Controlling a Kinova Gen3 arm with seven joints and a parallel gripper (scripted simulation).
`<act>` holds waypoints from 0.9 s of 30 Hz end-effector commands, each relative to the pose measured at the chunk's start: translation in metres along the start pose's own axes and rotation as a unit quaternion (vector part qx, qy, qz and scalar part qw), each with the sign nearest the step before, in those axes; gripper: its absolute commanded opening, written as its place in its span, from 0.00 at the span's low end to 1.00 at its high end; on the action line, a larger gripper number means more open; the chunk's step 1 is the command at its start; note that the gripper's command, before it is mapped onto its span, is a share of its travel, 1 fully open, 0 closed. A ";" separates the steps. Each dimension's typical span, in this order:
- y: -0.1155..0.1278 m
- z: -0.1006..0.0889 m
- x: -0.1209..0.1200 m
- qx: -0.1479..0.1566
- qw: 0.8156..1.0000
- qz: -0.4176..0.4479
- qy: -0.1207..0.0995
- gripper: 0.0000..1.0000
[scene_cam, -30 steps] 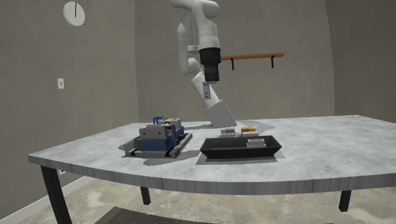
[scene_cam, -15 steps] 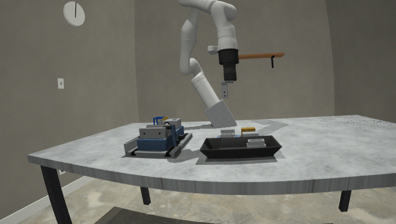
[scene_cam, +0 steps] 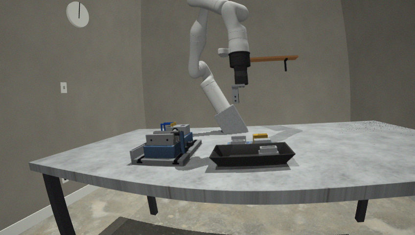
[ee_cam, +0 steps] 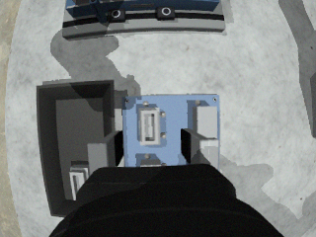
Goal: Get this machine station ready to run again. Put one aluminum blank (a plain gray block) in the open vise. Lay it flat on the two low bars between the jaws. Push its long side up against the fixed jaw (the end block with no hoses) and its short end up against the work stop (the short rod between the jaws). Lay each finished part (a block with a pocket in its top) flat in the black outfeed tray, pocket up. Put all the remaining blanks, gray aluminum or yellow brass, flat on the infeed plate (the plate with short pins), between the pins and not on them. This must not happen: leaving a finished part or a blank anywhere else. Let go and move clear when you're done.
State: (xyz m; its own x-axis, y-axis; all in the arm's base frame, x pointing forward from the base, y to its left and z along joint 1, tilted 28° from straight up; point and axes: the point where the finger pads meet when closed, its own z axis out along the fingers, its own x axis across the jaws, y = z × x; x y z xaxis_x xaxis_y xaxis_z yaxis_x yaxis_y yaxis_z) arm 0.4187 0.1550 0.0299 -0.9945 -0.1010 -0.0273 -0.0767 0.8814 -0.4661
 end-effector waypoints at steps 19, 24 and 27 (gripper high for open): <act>0.000 0.000 0.000 -0.001 1.000 0.000 -0.001 1.00; 0.000 0.003 0.000 -0.001 1.000 0.000 -0.001 1.00; 0.000 0.007 0.000 -0.001 1.000 0.000 -0.001 1.00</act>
State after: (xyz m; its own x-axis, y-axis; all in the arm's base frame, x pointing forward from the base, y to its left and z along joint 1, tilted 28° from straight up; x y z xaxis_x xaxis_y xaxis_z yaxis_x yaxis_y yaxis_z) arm 0.4198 0.1539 0.0260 -0.9943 -0.1025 -0.0300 -0.0770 0.8826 -0.4638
